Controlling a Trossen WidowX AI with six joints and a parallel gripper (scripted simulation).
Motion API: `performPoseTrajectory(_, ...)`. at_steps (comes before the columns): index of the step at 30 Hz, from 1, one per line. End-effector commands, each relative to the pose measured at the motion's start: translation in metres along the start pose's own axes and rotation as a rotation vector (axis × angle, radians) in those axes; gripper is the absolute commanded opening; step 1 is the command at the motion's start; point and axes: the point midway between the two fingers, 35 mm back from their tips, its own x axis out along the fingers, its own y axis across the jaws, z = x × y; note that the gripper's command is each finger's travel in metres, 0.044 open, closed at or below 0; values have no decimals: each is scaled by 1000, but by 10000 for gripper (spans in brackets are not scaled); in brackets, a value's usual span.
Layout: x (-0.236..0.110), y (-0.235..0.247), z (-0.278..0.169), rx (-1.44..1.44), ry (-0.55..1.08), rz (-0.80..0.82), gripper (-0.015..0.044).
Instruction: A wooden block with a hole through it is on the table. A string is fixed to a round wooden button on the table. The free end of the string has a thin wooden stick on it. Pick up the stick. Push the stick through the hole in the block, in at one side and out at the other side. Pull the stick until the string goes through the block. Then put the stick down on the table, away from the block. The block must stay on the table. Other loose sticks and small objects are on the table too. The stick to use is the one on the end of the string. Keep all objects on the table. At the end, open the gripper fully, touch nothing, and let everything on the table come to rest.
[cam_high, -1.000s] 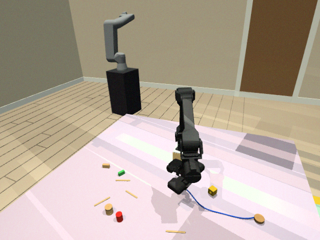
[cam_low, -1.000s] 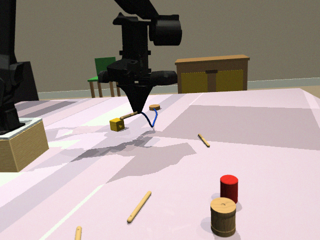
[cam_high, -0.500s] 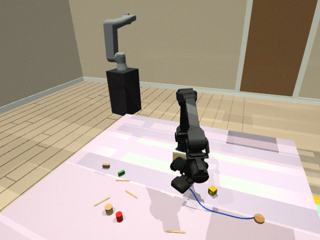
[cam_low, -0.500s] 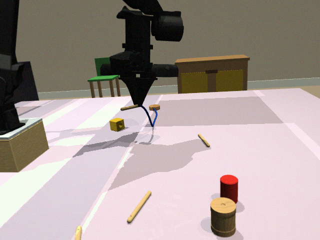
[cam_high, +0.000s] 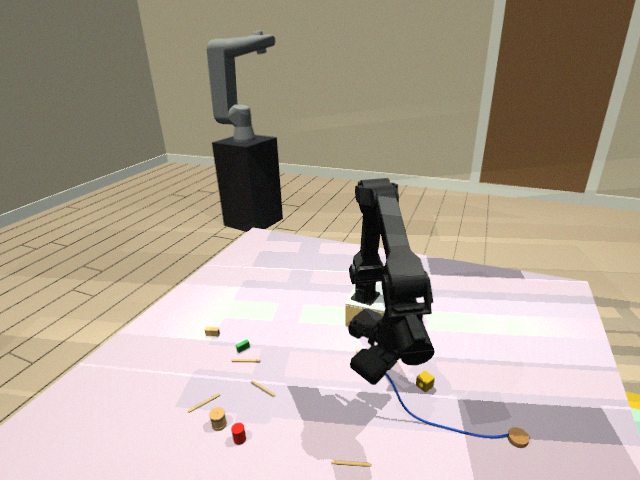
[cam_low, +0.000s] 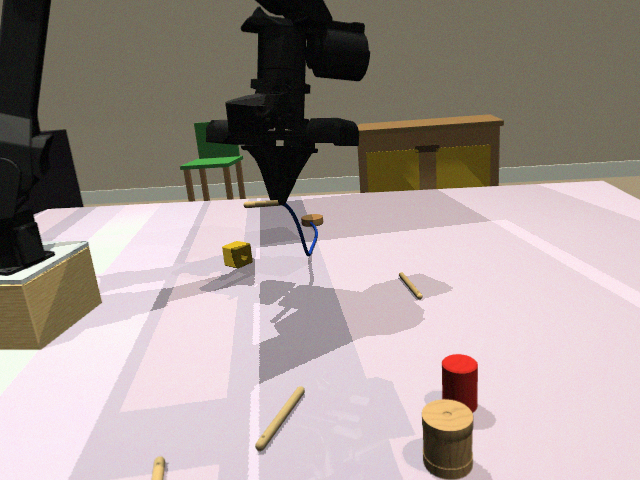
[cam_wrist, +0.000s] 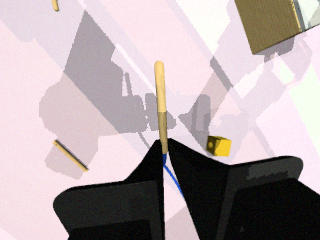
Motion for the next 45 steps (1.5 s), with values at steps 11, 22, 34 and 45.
performPoseTrajectory(11, -16, -5, -9, 6, -52, 10, 0)
performPoseTrajectory(22, -28, -10, -14, 7, -88, 18, 0)
performPoseTrajectory(34, -35, -10, -18, 102, -103, 0, 0)
performPoseTrajectory(45, -36, 2, -22, 433, -100, -87, 0)
